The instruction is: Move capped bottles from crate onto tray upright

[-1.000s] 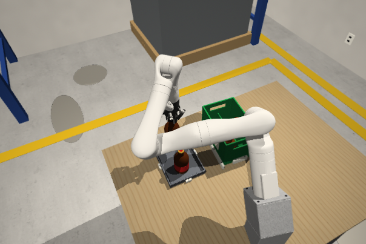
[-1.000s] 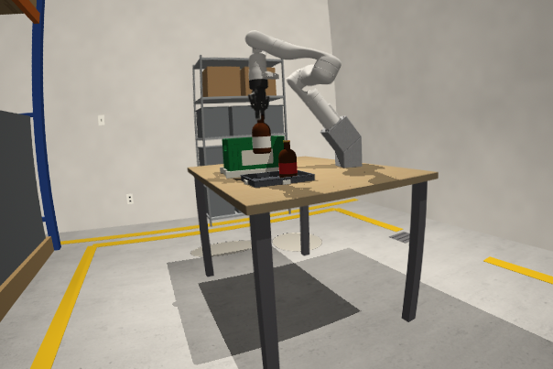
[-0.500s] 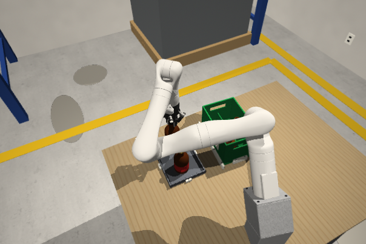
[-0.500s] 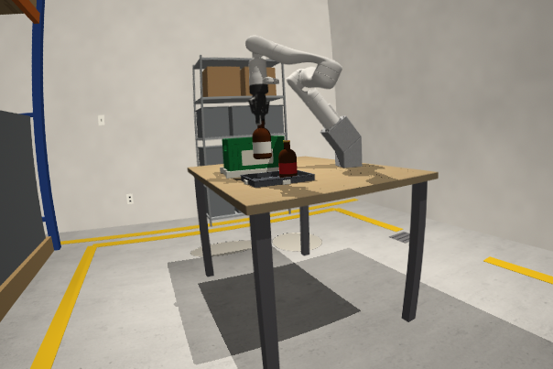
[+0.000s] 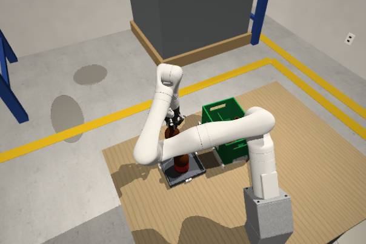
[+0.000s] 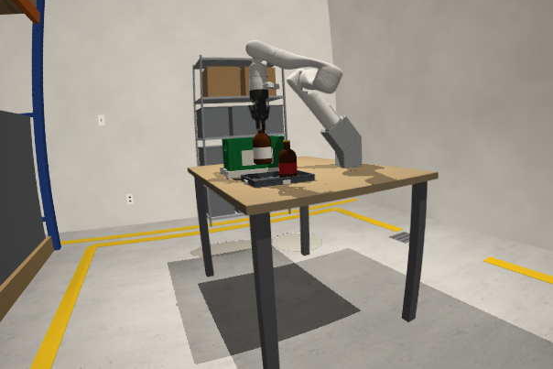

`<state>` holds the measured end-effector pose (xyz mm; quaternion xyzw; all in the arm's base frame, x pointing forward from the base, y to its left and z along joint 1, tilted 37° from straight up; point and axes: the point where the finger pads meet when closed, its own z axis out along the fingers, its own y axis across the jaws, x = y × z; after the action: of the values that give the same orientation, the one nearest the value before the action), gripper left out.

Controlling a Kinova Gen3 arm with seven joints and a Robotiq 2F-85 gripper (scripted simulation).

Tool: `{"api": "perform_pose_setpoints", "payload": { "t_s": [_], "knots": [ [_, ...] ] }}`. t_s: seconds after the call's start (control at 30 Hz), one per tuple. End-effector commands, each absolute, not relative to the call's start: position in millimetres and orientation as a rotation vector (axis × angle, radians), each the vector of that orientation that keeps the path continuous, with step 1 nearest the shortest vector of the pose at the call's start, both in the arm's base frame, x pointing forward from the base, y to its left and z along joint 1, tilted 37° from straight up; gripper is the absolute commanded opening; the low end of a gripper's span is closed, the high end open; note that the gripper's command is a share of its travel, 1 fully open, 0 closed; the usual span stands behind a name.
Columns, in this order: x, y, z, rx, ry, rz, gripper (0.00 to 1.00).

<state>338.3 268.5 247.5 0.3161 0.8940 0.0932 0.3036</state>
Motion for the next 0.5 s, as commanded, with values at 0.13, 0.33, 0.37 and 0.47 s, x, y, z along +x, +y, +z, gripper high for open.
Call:
{"api": "perform_pose_setpoints", "payload": {
  "t_s": [0.13, 0.33, 0.37, 0.47],
  "knots": [
    [349.1, 264.4, 233.9, 0.854, 2.357, 0.24, 0.0],
    [350.6, 266.1, 231.7, 0.845, 2.363, 0.244, 0.0],
    [351.8, 265.8, 230.1, 0.846, 2.363, 0.244, 0.0],
    [355.4, 265.1, 225.4, 0.848, 2.361, 0.243, 0.0]
  ]
}}
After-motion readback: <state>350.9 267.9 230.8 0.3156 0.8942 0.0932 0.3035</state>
